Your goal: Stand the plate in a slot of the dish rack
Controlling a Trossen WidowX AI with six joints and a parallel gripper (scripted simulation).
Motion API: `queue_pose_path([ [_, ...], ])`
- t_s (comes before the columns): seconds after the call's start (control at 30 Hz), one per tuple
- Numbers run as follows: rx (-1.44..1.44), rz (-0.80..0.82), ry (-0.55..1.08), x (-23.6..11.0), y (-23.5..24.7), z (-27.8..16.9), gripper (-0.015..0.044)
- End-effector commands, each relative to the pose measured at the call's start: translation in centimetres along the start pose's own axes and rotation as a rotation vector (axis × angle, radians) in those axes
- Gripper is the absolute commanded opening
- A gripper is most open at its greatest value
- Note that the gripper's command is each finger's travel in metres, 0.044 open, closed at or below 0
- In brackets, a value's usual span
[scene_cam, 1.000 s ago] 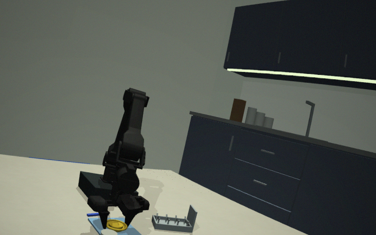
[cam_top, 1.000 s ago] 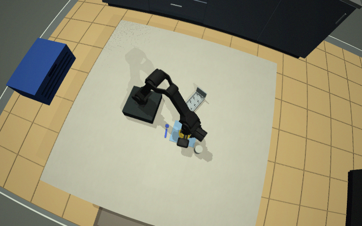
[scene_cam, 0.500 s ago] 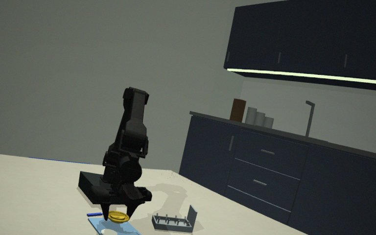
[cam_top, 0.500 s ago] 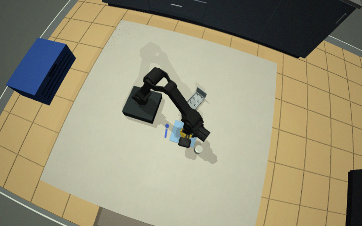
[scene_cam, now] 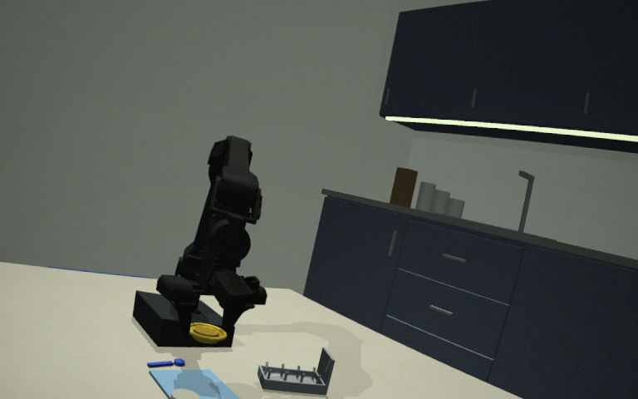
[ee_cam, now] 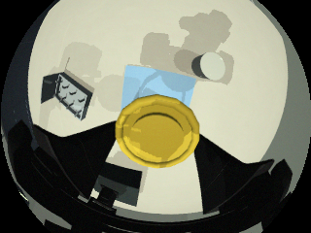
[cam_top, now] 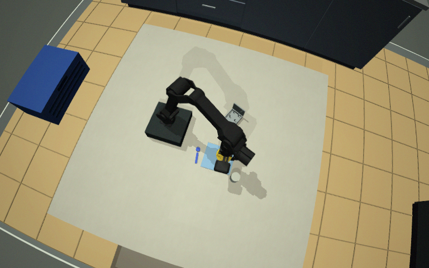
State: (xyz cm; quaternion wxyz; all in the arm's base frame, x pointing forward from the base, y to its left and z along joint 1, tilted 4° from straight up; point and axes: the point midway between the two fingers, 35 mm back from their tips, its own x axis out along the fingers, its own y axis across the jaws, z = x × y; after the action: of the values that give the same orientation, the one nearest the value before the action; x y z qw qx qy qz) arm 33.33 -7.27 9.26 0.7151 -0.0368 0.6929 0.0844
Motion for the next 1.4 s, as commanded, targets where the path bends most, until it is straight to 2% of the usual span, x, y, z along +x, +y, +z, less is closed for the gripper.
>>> queue_pose_path([
  [0.0, -0.001, -0.008, -0.005, -1.7, -0.1, 0.1, 0.0],
  [0.4, -0.005, -0.003, 0.0, -6.0, -0.1, 0.1, 0.0],
  [0.53, 0.0, -0.002, 0.001, -6.5, 0.2, 0.1, 0.0],
  [0.73, 0.186, 0.002, 0.002, -6.8, 6.8, -1.5, 0.0],
  [0.97, 0.424, 0.01, 0.007, -6.5, 13.8, -5.3, 0.0],
  [1.17, 0.446, 0.013, 0.006, -6.3, 14.4, -5.7, 0.0],
  [1.37, 0.423, 0.103, -0.048, -4.2, 14.6, -3.3, 0.0],
])
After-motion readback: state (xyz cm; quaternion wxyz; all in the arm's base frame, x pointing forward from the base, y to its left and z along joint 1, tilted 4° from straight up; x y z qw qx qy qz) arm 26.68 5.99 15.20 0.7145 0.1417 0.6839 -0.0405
